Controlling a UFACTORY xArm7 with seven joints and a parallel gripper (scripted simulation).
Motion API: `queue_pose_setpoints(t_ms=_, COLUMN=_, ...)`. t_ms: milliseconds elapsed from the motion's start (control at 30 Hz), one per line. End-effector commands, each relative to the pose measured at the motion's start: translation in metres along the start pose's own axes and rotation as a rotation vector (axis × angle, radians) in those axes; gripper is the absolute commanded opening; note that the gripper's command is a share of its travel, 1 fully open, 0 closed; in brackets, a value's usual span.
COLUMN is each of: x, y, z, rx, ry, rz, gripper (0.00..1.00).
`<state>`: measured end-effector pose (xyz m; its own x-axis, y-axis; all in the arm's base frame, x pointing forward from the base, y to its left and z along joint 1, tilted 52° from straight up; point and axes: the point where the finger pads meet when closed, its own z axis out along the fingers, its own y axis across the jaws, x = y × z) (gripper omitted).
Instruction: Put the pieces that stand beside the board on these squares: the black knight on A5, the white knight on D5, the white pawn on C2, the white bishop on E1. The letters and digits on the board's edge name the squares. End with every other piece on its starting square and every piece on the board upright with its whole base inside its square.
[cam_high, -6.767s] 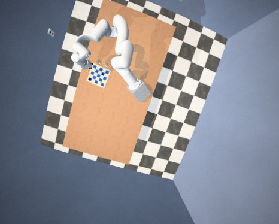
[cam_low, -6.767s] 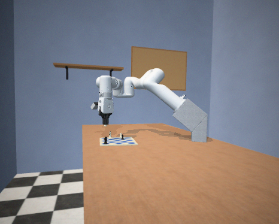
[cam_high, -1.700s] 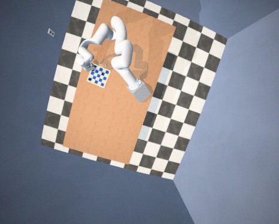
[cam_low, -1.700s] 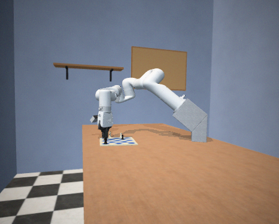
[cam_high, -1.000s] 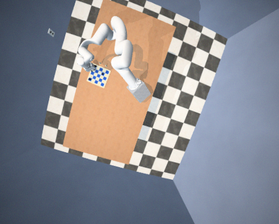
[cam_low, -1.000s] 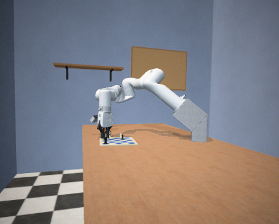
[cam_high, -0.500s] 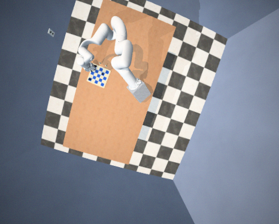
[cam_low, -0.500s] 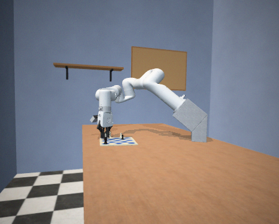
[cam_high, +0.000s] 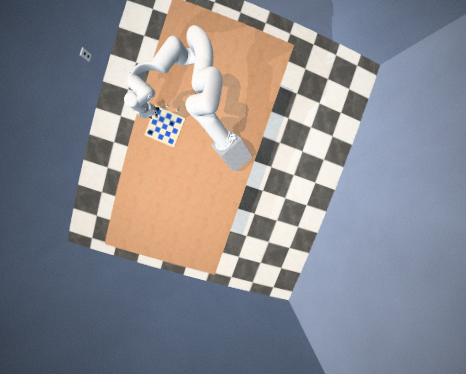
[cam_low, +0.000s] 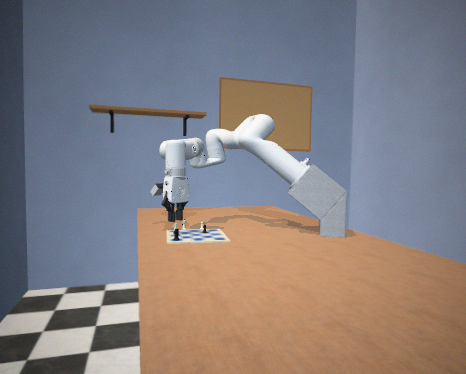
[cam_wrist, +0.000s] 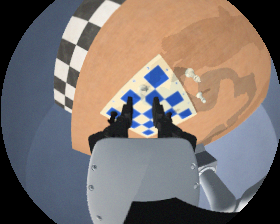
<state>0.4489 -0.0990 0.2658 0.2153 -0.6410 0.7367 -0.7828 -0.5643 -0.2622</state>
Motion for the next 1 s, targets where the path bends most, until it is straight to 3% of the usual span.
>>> queue_pose_setpoints(t_ms=0, x=0.0, y=0.0, z=-0.03, rx=0.002, ry=0.0, rz=0.0, gripper=0.37)
queue_pose_setpoints(t_ms=200, x=0.0, y=0.0, z=-0.052, rx=0.002, ry=0.0, rz=0.0, gripper=0.37)
queue_pose_setpoints(t_ms=433, x=0.0, y=0.0, z=-0.055, rx=0.002, ry=0.0, rz=0.0, gripper=0.37)
queue_pose_setpoints(t_ms=467, x=0.0, y=0.0, z=-0.055, rx=0.002, ry=0.0, rz=0.0, gripper=1.0)
queue_pose_setpoints(t_ms=967, x=0.0, y=0.0, z=-0.055, rx=0.002, ry=0.0, rz=0.0, gripper=1.0)
